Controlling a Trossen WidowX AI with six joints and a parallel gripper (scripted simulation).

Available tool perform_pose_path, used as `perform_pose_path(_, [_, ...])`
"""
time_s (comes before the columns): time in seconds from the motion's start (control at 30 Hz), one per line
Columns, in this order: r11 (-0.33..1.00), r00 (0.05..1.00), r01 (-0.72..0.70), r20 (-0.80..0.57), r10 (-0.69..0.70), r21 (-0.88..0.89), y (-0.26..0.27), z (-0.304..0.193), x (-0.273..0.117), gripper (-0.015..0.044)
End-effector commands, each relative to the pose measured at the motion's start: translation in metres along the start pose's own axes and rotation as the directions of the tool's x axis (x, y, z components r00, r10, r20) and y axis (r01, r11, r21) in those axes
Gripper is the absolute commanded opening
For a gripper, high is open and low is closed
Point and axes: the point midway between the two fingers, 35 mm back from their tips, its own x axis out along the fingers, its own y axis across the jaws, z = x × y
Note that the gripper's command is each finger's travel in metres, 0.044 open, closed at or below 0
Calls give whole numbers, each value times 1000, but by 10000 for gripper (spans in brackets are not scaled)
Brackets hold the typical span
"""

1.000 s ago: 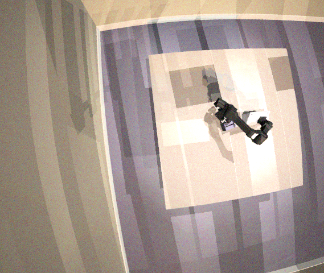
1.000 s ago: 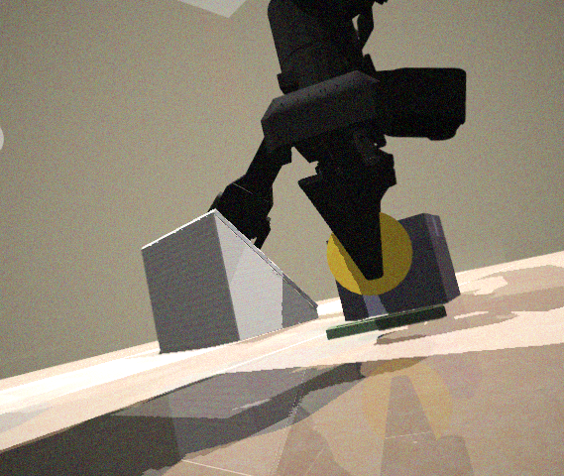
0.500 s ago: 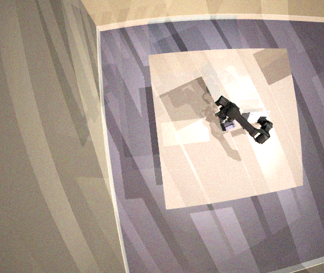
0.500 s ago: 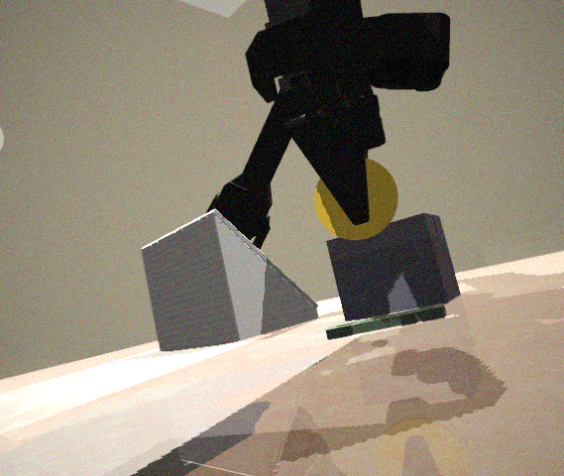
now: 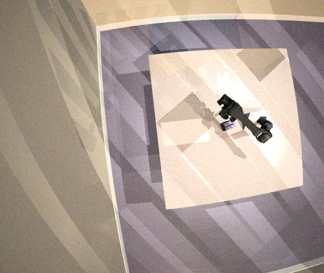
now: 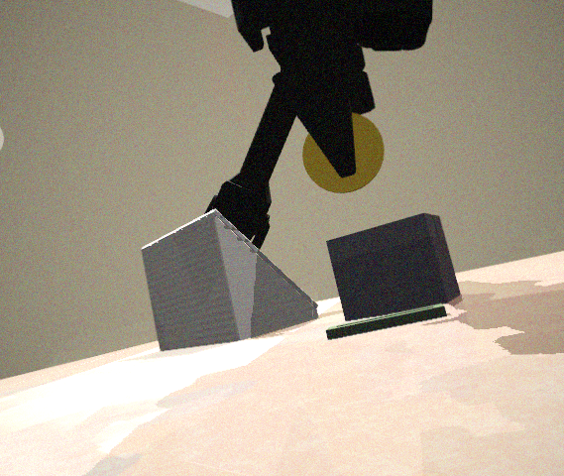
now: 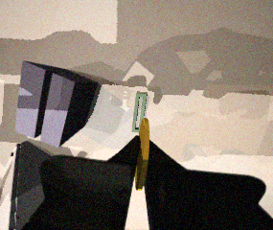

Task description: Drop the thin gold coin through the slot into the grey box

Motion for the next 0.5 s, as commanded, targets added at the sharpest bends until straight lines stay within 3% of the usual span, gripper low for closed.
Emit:
perform_pose_path(0.0, [998,1000,3,-4,-3,65,-2,-1,-2,0])
perform_pose_path(0.23, [964,1000,4,-4,-3,265,-7,-2,-3,0])
perform_pose_path(0.47, [963,1000,4,-4,-3,270,-4,-1,-3,0])
